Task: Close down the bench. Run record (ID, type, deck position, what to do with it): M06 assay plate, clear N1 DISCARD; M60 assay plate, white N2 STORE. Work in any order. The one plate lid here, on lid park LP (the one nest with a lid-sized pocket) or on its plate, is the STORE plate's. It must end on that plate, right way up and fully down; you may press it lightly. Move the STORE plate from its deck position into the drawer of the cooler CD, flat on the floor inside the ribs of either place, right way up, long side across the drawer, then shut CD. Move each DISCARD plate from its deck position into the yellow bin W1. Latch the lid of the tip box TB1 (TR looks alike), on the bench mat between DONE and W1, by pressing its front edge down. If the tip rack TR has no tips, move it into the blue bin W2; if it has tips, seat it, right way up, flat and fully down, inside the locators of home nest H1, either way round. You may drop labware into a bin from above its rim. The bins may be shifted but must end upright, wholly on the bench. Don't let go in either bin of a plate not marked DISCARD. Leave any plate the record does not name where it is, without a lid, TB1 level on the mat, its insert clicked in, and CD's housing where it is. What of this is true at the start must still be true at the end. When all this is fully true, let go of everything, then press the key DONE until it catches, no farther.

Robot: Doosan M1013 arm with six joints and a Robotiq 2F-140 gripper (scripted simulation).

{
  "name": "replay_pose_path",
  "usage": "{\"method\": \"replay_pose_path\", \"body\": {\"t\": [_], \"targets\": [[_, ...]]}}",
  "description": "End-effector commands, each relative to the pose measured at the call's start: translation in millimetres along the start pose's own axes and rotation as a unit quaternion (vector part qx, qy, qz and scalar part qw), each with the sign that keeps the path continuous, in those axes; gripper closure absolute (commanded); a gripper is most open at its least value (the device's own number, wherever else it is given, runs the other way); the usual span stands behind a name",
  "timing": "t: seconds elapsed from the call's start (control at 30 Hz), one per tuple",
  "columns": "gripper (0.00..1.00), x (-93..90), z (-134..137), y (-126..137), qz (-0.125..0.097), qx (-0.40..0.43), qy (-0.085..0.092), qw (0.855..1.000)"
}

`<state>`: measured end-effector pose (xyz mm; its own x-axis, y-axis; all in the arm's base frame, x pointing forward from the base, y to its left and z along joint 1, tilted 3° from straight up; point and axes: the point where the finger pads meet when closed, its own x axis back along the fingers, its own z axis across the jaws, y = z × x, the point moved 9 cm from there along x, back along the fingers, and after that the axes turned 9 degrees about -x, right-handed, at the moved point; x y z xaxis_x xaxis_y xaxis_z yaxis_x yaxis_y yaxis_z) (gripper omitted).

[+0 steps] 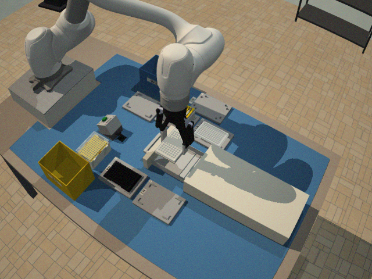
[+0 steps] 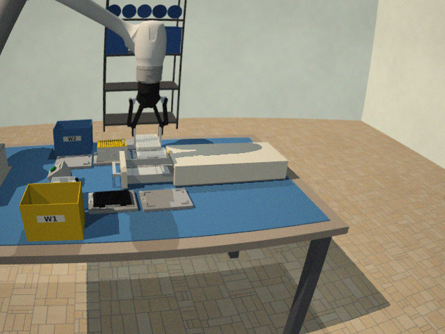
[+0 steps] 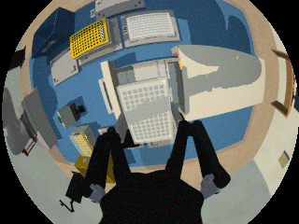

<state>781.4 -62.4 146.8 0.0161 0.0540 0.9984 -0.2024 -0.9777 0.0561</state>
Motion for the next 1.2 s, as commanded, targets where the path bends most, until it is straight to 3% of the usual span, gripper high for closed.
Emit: {"method": "replay_pose_path", "body": {"t": [0.0,0.27,0.63,1.17], "targets": [[1.00,0.2,-2.3,-5.5,0.000,0.000,0.000,1.000],[1.00,0.2,-11.2,-26.2,0.000,0.000,0.000,1.000],[1.00,0.2,-11.0,-25.7,0.000,0.000,0.000,1.000],[1.00,-18.5,-10.7,-25.1,0.000,0.000,0.000,1.000]]}}
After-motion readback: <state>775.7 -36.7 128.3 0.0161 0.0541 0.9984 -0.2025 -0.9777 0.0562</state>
